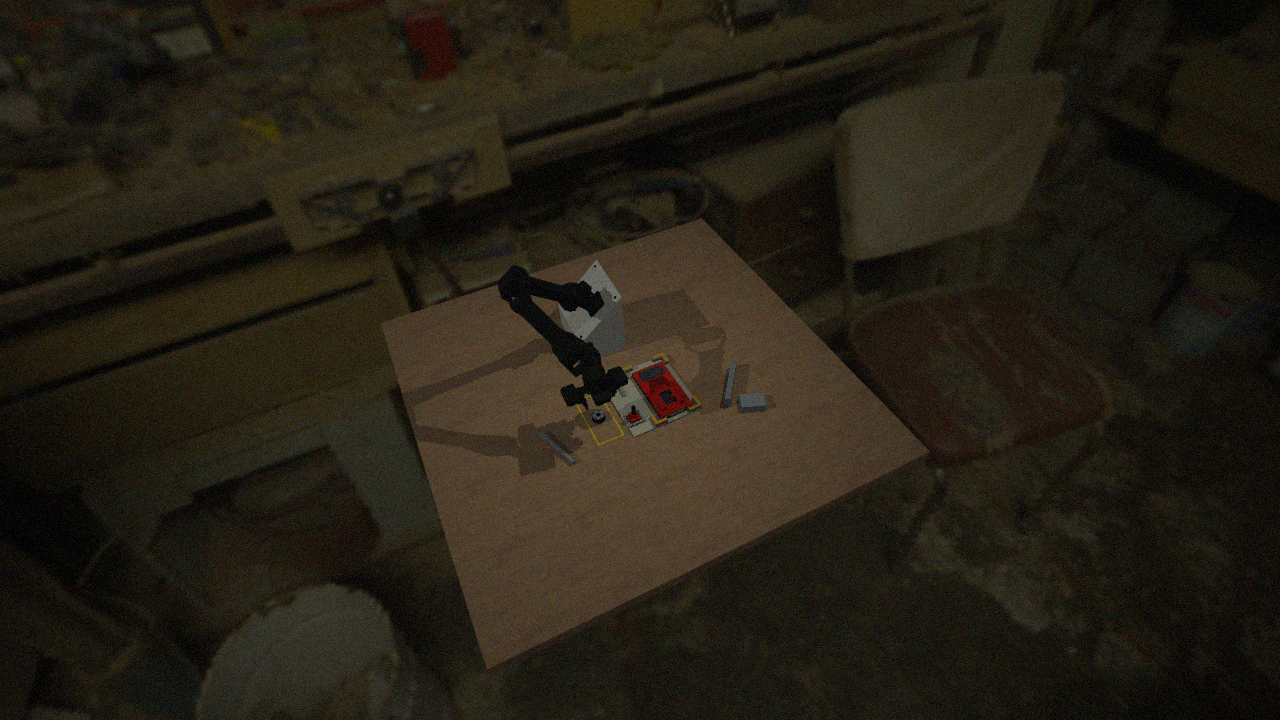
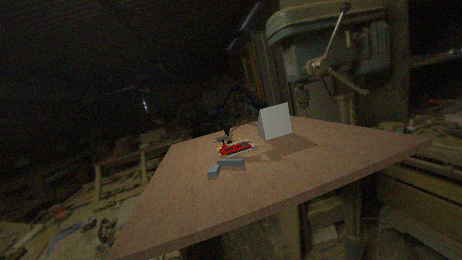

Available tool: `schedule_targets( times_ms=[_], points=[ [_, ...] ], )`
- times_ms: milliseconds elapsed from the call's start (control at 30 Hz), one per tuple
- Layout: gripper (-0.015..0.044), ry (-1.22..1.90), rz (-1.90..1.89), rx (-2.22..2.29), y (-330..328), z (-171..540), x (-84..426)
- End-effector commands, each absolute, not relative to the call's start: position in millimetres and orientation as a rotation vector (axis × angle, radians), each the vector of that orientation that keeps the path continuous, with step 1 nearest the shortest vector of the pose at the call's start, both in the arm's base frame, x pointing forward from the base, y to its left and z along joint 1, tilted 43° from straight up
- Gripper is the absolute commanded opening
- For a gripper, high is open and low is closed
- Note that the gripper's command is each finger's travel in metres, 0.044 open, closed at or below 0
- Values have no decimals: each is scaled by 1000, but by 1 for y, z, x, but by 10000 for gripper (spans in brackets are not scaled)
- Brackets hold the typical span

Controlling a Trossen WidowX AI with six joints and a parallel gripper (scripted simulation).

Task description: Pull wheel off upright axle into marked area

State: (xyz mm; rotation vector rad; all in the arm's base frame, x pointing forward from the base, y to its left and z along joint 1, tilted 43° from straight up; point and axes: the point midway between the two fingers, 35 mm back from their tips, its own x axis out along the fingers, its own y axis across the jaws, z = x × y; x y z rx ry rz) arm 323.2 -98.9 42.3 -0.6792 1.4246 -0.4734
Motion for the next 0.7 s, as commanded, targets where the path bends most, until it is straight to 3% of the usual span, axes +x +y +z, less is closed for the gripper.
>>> schedule_targets(
  times_ms=[0,133,233,667],
  points=[
    [352,1435,-472,-678,-93,41,313],
    [440,1444,-473,-674,-58,50,255],
    [440,1446,-479,-678,-49,53,232],
    [440,1446,-479,-678,-49,53,232]
  ],
)
